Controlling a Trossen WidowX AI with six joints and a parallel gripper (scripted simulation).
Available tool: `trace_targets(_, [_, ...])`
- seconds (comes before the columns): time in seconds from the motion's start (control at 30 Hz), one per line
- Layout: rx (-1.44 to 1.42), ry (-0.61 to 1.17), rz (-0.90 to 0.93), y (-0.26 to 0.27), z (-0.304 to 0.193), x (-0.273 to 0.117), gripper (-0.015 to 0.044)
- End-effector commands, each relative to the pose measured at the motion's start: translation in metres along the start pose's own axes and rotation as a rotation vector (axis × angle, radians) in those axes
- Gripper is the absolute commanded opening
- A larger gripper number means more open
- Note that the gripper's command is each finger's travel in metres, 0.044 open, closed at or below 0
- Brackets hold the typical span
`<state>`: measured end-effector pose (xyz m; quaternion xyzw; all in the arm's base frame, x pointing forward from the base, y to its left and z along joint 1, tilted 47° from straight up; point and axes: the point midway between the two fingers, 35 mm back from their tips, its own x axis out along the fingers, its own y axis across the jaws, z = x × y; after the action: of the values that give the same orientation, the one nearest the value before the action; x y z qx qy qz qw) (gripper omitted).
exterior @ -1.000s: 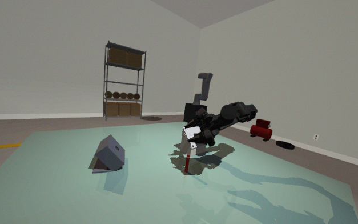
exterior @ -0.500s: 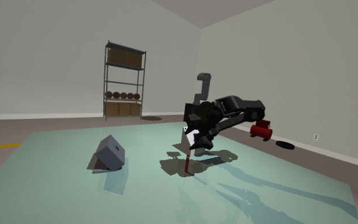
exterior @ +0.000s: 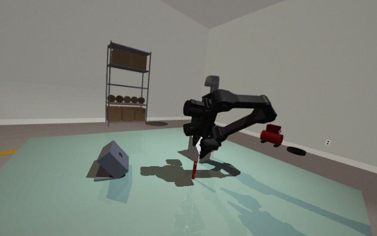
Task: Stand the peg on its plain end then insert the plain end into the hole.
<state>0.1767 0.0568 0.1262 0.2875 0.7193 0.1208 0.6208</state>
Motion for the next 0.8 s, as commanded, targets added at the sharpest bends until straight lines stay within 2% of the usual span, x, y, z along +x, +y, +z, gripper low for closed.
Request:
trace_targets(0.0, [0.011, 0.058, 0.089, 0.005, 0.005, -0.002, 0.0440])
trace_targets(0.17, [0.025, 0.101, 0.183, 0.010, 0.012, -0.005, 0.0440])
trace_targets(0.77, [0.039, 0.102, 0.182, 0.014, 0.010, 0.016, 0.0440])
